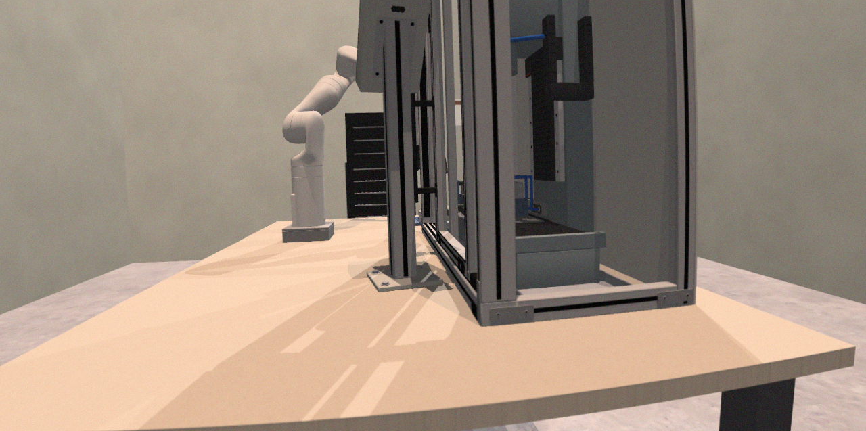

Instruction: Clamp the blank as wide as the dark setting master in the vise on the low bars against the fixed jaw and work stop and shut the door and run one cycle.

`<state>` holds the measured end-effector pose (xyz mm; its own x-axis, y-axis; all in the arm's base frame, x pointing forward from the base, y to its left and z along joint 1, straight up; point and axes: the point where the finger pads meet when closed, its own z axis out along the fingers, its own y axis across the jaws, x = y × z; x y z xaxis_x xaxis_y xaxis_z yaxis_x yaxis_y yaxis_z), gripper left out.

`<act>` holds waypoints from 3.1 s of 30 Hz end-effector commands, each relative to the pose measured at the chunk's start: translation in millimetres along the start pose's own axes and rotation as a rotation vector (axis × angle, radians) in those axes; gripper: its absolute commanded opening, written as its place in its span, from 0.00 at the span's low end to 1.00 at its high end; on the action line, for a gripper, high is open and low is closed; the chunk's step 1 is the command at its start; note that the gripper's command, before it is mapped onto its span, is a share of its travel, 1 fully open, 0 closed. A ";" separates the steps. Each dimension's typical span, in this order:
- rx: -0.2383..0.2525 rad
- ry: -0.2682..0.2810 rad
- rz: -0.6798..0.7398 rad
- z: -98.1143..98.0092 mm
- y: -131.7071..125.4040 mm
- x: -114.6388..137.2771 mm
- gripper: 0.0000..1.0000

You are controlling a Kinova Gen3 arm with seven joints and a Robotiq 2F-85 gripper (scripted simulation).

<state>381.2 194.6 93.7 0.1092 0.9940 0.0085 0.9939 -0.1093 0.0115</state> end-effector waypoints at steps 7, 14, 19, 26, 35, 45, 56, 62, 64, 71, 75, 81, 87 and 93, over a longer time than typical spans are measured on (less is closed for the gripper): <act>0.008 -0.003 -0.005 -1.9 39.6 -11.5 1.00; 0.010 -0.004 -0.006 -2.2 49.3 -14.2 1.00; 0.010 -0.004 -0.006 -2.2 49.3 -14.2 1.00; 0.010 -0.004 -0.006 -3.5 80.8 -22.9 1.00; 0.010 -0.004 -0.006 -3.5 80.8 -22.9 1.00; 0.010 -0.004 -0.006 24.8 81.7 -22.3 1.00; 0.012 -0.002 -0.004 33.9 80.2 -21.0 1.00; 0.010 -0.004 -0.006 51.8 80.2 -22.2 1.00; 0.010 -0.004 -0.006 51.8 80.2 -22.2 1.00; 0.010 -0.004 -0.006 51.8 80.2 -22.2 1.00; 0.011 -0.003 -0.005 62.9 79.9 -22.6 1.00; 0.010 -0.004 -0.006 66.4 80.1 -23.2 1.00; 0.010 -0.004 -0.006 66.4 80.1 -23.2 1.00; 0.010 -0.004 -0.006 66.4 80.1 -23.2 1.00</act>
<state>457.6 165.4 30.0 0.1066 0.9943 0.0065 0.9943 -0.1066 -0.0038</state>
